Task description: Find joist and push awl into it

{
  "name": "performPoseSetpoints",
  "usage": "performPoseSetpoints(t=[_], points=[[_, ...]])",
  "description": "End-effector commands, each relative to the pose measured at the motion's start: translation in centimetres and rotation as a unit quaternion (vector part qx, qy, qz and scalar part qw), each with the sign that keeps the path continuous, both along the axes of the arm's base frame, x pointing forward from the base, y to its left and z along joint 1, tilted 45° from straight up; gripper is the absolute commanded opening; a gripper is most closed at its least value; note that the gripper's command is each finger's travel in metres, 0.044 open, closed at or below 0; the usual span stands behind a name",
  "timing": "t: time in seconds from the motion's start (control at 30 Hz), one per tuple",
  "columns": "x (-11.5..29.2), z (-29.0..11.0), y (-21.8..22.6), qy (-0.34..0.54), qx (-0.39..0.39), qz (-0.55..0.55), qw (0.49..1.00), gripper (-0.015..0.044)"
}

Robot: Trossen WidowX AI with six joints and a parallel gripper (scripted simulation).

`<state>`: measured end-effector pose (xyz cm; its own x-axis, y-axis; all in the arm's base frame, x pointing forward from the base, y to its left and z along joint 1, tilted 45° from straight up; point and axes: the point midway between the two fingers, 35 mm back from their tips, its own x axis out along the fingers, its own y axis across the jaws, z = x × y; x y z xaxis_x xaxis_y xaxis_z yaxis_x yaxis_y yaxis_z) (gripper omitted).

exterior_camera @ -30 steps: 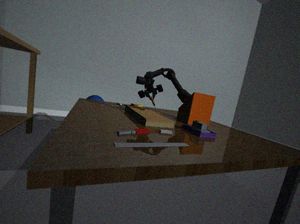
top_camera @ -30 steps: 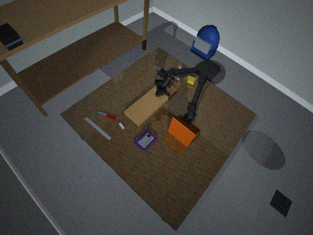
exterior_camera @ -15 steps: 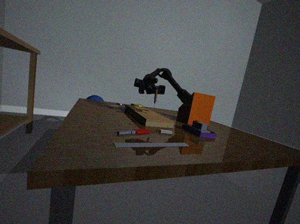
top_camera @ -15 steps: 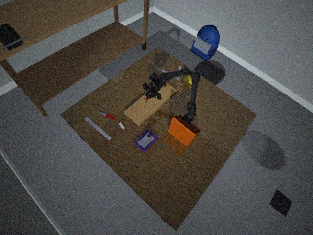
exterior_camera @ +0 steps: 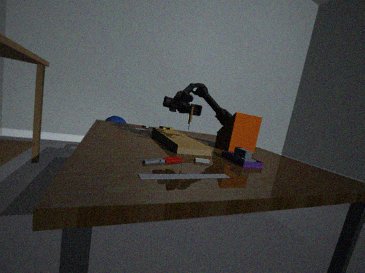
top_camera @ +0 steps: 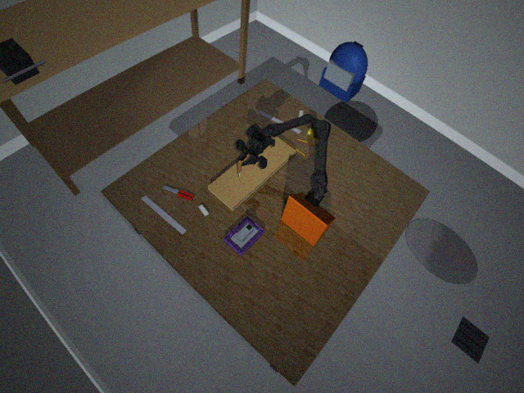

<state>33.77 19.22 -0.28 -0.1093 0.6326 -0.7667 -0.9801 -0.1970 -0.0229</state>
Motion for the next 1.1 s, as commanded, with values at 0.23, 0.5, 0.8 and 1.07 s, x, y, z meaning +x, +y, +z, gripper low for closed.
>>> performPoseSetpoints(t=[0.23,0.5,0.8,1.07], points=[[0.3,-0.7,-0.7,-0.002,0.005,0.003,1.0,0.0],[0.4,-1.4,-1.3,-0.002,0.005,0.003,1.0,0.0],[0.6,-2.2,-2.1,-0.002,0.005,0.003,1.0,0.0],[0.7,-2.8,-2.6,-0.002,0.004,0.003,1.0,0.0]])
